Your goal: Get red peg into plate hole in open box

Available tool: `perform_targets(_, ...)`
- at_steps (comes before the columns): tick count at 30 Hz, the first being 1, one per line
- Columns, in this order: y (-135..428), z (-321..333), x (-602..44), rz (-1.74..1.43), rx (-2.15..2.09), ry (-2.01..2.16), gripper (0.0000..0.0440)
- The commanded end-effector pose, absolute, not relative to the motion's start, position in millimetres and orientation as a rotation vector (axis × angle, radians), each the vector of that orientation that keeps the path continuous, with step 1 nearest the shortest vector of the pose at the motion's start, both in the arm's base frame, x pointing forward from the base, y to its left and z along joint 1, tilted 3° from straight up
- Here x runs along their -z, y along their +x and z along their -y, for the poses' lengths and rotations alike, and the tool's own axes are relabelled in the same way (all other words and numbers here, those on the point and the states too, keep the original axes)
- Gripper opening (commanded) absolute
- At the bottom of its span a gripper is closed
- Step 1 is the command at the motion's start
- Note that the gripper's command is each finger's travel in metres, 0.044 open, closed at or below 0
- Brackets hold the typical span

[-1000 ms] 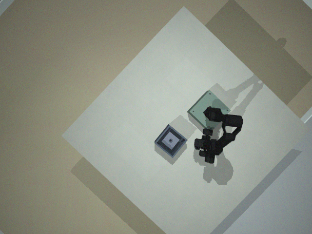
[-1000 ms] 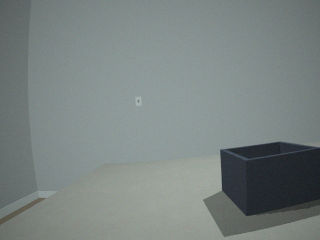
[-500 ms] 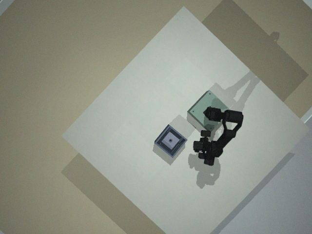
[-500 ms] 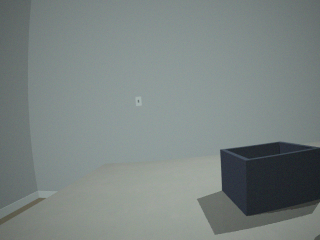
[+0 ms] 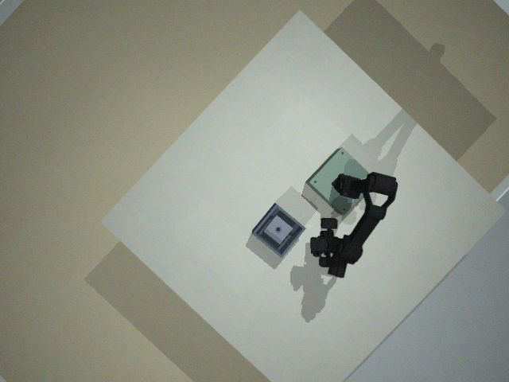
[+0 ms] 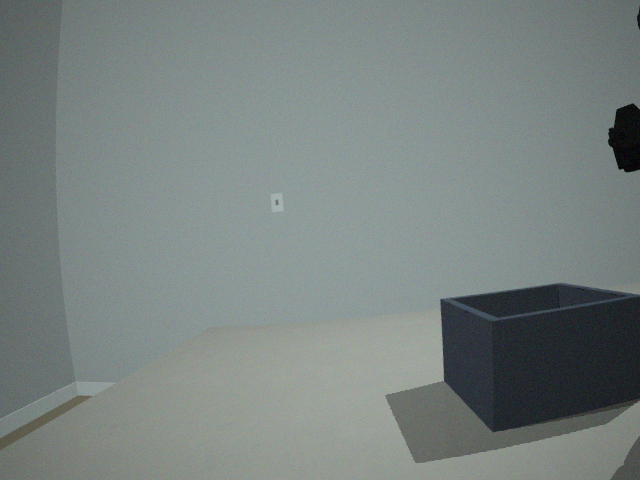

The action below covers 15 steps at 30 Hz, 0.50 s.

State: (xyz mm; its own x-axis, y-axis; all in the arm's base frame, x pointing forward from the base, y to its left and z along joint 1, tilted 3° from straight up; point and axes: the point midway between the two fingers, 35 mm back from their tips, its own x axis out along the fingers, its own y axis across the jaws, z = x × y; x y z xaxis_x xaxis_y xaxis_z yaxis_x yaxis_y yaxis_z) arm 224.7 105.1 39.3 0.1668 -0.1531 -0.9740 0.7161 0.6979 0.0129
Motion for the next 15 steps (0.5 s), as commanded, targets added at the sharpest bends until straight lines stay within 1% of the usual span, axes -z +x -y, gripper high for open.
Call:
perform_targets(1, 234, -100, -49, -1.240, 0.667, 0.540, 0.0000)
perform_targets(15, 279, -62, -80, -1.184, 0.726, 0.580, 0.0000)
